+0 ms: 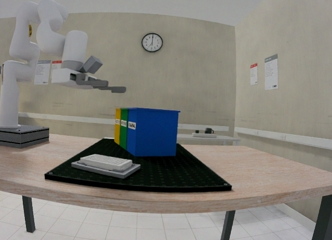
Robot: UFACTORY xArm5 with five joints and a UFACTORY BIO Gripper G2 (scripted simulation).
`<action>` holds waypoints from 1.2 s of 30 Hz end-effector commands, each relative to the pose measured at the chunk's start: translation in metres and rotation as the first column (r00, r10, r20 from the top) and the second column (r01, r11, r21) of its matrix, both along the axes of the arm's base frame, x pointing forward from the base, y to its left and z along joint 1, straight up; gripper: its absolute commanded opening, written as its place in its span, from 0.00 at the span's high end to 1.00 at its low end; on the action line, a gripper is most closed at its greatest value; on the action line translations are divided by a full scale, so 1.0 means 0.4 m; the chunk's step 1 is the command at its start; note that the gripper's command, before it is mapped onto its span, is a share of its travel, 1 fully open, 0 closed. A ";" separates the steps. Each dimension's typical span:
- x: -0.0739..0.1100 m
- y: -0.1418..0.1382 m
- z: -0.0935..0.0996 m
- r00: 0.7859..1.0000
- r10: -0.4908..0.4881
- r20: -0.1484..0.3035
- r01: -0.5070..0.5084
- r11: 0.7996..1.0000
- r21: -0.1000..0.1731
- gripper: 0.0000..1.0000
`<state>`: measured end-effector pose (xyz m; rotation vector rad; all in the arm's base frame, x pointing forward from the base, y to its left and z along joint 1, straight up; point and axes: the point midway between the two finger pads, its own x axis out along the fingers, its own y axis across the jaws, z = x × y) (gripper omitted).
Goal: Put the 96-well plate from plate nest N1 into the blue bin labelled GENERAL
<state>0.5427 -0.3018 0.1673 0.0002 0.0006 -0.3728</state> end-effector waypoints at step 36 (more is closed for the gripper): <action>0.001 -0.002 -0.140 1.000 0.000 -0.002 0.000 1.000 -0.007 0.63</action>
